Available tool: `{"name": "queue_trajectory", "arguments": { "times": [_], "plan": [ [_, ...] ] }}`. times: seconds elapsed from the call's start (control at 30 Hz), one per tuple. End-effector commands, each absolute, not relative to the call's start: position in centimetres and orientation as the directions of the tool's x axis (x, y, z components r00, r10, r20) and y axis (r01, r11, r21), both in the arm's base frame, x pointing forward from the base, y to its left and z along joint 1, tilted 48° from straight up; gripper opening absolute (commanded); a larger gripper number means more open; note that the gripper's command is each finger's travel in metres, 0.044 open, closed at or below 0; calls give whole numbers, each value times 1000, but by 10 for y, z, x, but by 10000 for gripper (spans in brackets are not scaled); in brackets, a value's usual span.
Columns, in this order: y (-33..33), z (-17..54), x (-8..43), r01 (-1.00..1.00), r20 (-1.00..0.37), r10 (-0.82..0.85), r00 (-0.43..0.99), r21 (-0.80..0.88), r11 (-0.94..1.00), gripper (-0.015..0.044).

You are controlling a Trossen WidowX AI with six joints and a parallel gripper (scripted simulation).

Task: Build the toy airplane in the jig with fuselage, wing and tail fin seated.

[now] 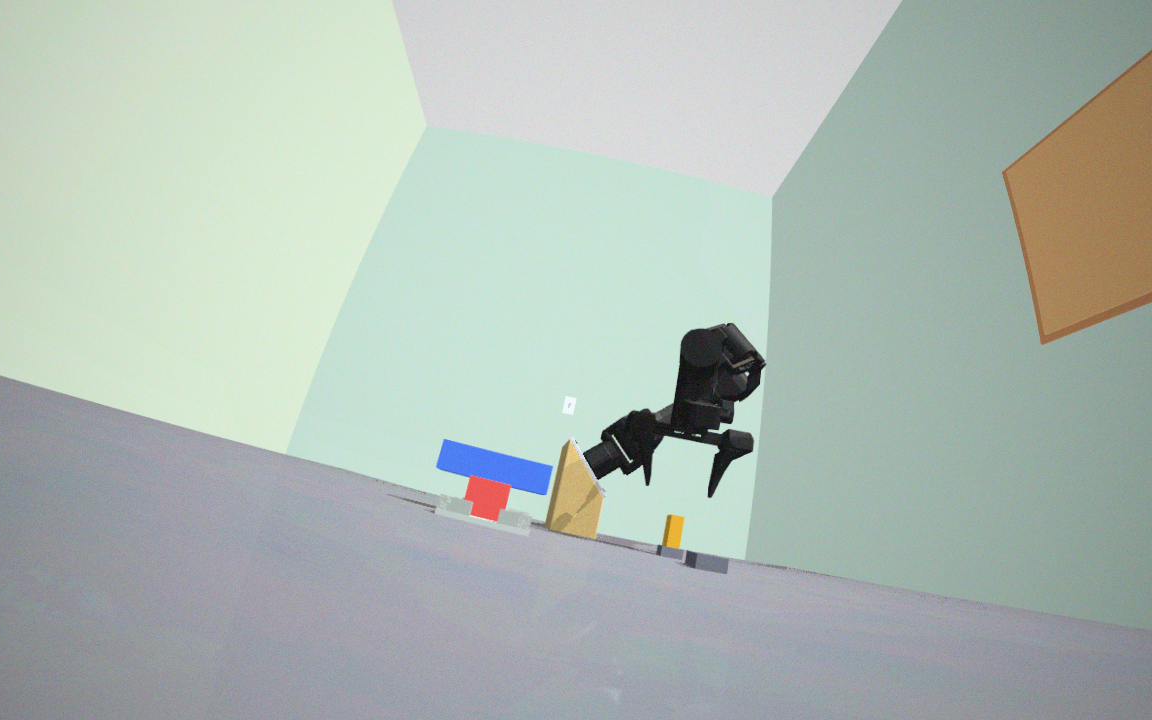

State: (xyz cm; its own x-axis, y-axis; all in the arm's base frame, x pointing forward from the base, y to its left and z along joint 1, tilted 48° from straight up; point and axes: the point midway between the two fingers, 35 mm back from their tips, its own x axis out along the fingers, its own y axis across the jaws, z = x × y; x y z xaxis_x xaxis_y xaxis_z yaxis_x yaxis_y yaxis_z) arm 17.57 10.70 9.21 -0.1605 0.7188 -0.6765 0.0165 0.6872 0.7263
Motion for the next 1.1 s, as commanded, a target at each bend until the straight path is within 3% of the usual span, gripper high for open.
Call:
{"name": "queue_trajectory", "arguments": {
  "times": [0.0,1.07],
  "plan": [
    [113,88,175,19,-674,723,-153,729,684,440],
    [151,52,168,19,-675,722,-152,728,685,440]
  ]
}}
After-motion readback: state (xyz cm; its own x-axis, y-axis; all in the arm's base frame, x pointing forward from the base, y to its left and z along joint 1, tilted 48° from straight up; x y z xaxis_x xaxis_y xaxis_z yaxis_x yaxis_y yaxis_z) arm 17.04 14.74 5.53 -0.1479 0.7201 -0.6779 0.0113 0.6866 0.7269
